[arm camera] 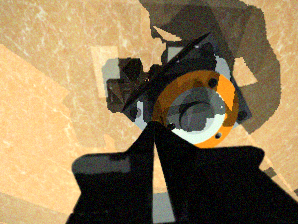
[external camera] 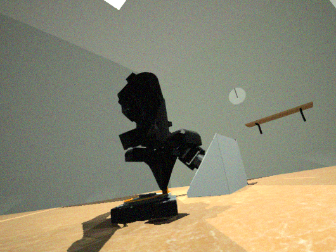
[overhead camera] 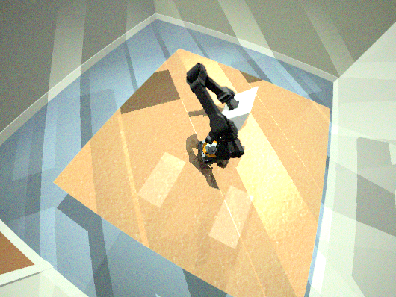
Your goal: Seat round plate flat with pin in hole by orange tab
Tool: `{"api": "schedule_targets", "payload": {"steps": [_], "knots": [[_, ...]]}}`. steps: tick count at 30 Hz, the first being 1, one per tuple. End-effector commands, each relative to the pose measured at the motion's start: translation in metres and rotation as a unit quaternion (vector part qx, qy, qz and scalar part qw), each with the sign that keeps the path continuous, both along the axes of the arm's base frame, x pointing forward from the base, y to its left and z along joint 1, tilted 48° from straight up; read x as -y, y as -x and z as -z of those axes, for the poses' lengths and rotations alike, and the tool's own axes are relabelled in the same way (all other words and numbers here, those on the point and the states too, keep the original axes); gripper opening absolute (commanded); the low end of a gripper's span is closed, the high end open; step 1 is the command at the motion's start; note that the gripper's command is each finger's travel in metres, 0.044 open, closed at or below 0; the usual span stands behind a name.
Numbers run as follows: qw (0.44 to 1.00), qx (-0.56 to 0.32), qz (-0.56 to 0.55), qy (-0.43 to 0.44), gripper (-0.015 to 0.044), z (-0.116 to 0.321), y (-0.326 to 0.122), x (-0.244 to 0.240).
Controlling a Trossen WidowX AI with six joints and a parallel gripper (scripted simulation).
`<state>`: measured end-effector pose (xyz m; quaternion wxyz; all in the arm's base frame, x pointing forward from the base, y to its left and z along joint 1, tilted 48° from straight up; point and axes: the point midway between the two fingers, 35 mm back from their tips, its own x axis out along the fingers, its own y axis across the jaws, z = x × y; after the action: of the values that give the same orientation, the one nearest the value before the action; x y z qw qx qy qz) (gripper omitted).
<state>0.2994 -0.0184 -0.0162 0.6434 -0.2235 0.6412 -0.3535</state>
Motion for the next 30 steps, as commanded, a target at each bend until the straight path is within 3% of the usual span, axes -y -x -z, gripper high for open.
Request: {"api": "schedule_targets", "payload": {"steps": [1, 30], "knots": [[1.000, -0.003, 0.003, -0.001, 0.0000, 0.001, 0.008, -0.001], [1.000, -0.004, 0.003, -0.002, 0.0000, -0.009, 0.021, -0.008]]}}
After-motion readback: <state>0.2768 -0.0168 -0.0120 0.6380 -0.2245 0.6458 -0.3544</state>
